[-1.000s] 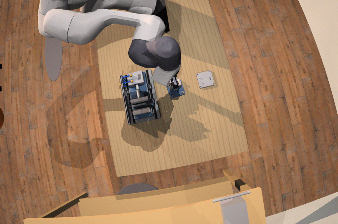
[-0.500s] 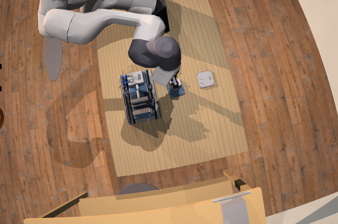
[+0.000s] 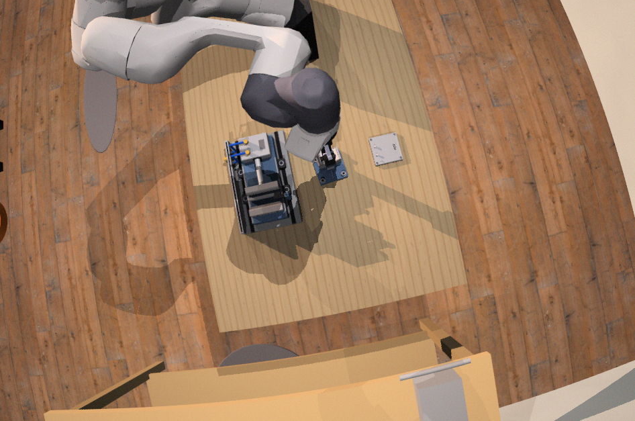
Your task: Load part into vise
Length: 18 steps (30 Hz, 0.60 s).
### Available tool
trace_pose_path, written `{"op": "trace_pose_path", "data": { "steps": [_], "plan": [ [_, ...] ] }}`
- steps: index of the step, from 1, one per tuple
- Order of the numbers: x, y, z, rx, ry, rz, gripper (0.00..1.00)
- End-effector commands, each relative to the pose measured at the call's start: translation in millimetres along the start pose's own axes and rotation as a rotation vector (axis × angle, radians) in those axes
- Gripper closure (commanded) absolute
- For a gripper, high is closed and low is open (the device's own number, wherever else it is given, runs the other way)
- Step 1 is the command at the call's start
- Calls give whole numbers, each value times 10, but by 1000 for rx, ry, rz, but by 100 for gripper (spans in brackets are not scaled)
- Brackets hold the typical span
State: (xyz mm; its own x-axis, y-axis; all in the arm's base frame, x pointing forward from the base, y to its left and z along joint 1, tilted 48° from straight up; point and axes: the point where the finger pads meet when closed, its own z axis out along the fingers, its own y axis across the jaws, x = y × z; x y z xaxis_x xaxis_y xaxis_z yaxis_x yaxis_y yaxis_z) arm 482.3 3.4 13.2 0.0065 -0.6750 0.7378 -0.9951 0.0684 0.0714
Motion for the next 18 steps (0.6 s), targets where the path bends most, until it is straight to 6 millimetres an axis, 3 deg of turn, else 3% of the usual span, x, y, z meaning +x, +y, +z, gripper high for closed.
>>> {"op": "trace_pose_path", "data": {
  "steps": [1, 18],
  "plan": [
    [-3, -10, -11, 5, -2, -7, 100],
    [-13, -16, -13, 5, 20, -7, 100]
  ]
}}
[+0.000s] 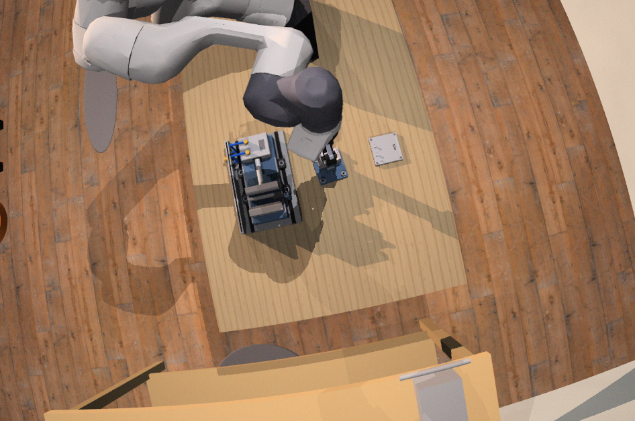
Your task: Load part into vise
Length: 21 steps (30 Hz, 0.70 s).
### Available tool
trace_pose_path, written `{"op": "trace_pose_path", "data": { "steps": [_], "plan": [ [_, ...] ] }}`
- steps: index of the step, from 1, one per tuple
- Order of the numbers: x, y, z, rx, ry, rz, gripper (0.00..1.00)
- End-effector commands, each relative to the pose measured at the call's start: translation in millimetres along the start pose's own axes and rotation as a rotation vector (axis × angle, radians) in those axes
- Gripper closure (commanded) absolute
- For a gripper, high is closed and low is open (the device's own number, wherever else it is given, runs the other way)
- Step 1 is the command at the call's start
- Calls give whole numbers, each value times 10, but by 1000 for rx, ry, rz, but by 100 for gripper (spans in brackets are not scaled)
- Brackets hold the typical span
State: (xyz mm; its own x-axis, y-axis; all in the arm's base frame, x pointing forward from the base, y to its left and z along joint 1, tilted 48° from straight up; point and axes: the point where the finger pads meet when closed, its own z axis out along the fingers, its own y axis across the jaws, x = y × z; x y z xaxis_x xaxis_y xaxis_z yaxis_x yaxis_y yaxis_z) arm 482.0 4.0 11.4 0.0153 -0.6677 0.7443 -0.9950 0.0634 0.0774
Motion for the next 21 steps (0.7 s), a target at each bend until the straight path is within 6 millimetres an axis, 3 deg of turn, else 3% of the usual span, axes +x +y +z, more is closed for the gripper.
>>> {"op": "trace_pose_path", "data": {
  "steps": [1, 21],
  "plan": [
    [3, -20, -23, 5, 13, 1, 100],
    [-34, -26, -23, 5, 142, 2, 100]
  ]
}}
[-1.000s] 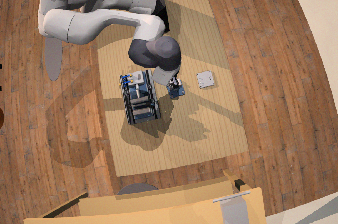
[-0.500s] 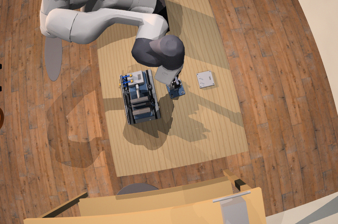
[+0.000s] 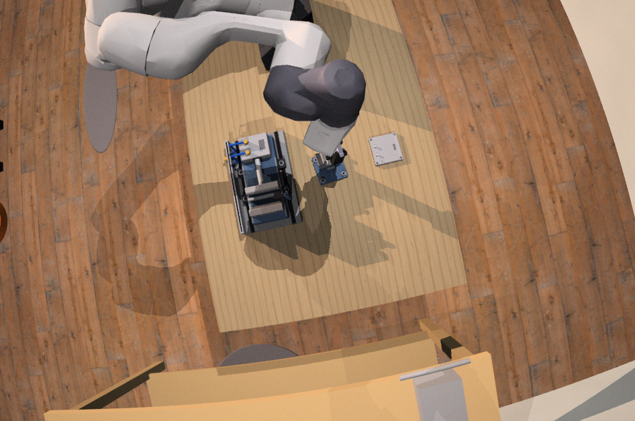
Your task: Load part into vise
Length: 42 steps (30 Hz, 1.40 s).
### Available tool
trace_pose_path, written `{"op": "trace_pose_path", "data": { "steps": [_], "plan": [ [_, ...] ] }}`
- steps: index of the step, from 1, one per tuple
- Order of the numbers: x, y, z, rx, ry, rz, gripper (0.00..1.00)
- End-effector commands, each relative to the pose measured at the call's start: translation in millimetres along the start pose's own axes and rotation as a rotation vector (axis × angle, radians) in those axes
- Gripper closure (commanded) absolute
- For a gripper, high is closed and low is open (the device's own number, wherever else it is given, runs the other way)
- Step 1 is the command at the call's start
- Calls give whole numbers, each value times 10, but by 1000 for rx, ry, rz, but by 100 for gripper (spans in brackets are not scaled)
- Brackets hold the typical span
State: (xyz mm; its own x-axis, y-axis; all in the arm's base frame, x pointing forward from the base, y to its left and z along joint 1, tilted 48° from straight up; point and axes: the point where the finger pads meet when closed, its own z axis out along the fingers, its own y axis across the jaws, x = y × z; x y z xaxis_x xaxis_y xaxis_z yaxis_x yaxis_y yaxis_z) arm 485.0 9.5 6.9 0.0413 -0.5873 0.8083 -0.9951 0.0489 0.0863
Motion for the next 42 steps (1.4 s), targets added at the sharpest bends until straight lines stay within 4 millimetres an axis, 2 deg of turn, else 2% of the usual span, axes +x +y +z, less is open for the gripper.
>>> {"op": "trace_pose_path", "data": {
  "steps": [1, 42],
  "plan": [
    [34, 5, -4, -2, 48, 18, 100],
    [-71, 3, 23, -6, 474, 17, 100]
  ]
}}
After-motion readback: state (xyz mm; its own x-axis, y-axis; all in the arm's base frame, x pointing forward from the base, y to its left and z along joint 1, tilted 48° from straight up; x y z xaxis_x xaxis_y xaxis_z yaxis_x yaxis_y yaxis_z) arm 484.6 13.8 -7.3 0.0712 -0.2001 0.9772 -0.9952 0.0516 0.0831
